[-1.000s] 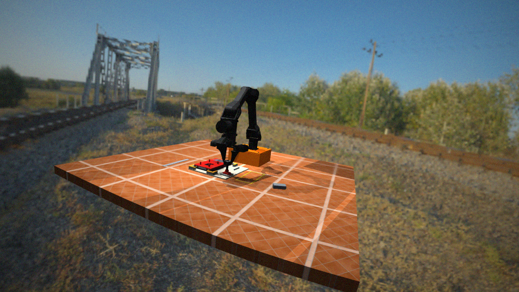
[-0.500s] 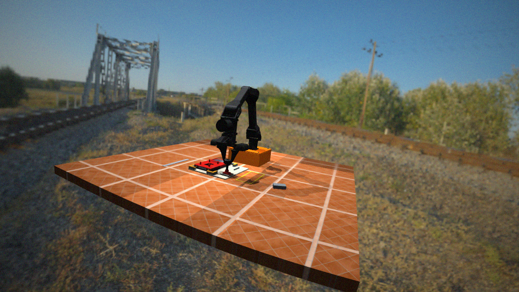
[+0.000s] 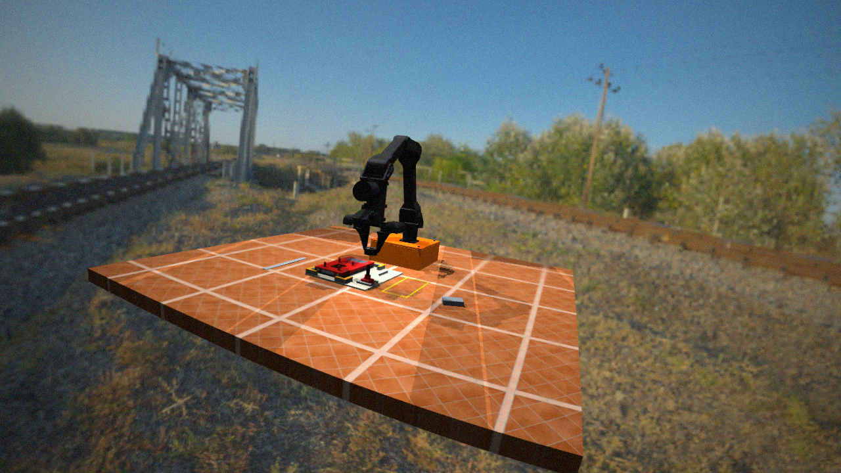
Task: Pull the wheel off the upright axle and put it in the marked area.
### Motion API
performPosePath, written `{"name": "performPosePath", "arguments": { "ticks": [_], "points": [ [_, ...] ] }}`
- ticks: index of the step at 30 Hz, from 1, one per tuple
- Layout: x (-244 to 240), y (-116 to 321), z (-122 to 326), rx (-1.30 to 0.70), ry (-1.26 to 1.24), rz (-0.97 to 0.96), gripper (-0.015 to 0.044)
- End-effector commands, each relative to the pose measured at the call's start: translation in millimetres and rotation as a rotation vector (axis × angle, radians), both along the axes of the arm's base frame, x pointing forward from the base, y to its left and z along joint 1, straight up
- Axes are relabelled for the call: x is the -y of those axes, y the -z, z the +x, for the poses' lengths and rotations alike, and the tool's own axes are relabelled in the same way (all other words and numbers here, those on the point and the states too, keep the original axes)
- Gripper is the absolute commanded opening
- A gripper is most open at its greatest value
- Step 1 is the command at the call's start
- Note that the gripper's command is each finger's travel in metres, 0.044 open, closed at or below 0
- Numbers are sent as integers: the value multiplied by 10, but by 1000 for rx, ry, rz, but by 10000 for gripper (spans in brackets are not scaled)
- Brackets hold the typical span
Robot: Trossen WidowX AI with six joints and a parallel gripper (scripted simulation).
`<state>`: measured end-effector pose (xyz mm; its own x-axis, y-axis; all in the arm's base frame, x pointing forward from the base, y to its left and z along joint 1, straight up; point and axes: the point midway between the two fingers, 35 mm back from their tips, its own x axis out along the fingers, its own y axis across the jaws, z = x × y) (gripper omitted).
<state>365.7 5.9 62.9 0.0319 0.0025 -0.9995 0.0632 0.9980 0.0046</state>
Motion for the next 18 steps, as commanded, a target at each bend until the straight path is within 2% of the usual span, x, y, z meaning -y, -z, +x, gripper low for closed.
{"name": "performPosePath", "arguments": {
  "ticks": [1,18],
  "points": [
    [-177,23,-68,-11,-2,1,0],
    [-1062,-43,-531,-10,-3,7,0]
  ]
}}
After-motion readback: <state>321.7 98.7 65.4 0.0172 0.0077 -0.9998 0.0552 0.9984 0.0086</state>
